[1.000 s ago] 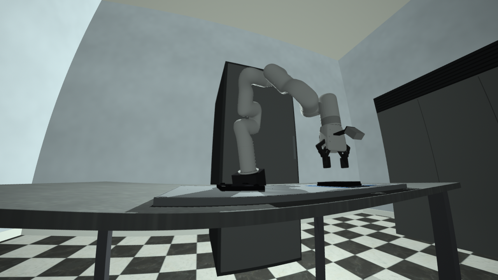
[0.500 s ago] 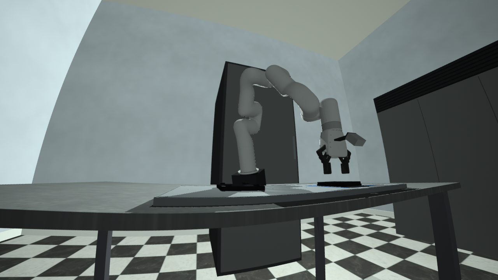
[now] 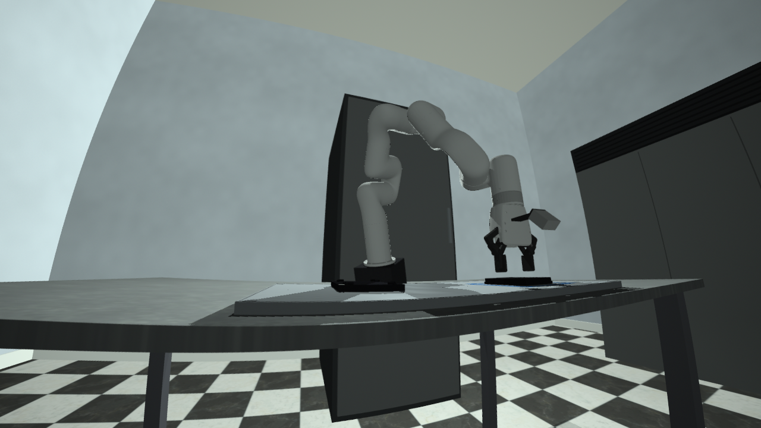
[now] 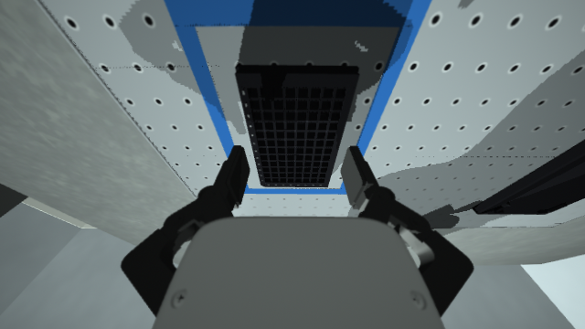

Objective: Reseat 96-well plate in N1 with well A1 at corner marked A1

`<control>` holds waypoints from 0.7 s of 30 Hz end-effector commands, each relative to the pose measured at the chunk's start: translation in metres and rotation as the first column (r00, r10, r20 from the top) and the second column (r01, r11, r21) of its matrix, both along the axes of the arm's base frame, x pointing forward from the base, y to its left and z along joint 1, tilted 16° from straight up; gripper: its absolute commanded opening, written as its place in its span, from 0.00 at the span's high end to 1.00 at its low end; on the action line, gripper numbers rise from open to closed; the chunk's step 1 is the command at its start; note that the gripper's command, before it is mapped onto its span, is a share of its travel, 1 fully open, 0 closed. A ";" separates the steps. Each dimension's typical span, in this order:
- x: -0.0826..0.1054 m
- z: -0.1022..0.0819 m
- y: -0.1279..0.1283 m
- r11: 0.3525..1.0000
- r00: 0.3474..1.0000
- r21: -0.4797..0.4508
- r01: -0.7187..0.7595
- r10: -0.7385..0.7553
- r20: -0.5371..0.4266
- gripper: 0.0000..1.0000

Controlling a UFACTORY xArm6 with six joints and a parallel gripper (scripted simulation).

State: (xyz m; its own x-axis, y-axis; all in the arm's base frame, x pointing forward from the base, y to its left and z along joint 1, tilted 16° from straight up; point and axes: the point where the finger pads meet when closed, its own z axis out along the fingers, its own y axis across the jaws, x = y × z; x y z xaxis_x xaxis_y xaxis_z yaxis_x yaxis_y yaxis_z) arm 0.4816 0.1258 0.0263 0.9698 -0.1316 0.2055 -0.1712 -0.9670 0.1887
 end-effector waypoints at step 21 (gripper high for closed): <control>0.003 -0.008 -0.002 1.000 1.000 0.001 -0.001 0.001 0.003 0.00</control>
State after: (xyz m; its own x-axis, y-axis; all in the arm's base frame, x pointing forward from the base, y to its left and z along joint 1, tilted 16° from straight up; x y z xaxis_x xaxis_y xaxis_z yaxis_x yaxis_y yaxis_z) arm 0.4828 0.1239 0.0184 0.9699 -0.1317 0.2050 -0.1712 -0.9669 0.1890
